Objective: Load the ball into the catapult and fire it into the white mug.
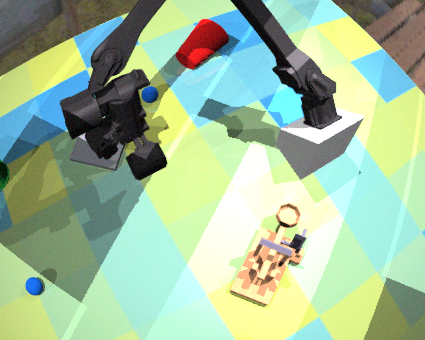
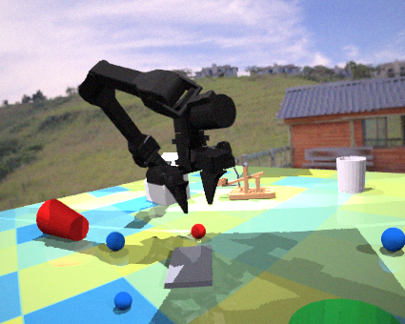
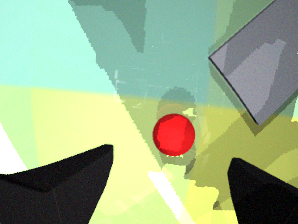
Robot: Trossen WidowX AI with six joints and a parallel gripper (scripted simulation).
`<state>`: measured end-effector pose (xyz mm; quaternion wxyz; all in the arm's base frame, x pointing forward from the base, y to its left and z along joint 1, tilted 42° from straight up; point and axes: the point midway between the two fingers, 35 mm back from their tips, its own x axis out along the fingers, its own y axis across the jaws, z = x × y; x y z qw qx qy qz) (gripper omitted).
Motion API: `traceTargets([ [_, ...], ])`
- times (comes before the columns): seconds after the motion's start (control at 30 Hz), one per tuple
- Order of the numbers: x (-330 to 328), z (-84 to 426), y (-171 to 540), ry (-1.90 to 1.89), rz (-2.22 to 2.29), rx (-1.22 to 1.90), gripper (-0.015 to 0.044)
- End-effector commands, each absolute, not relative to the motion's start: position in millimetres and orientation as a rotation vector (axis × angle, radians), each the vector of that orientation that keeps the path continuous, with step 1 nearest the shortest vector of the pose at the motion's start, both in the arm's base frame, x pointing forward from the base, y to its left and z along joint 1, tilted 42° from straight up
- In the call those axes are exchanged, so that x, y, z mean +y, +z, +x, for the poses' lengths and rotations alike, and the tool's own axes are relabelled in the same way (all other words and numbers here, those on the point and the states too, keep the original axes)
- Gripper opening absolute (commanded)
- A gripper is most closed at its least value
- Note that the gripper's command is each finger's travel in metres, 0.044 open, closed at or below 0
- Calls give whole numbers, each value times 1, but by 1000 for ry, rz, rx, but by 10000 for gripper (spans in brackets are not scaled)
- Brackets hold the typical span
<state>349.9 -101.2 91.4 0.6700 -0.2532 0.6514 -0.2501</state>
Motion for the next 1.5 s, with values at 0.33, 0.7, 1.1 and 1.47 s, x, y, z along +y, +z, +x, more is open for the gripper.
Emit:
traceTargets([
  [0.33,-116,345,80,-570,-583,1468,300],
  [0.7,-128,346,67,-571,-583,1468,300],
  [1.1,-141,345,53,-572,-584,1467,300],
  [1.47,-142,345,52,-572,-584,1467,122],
])
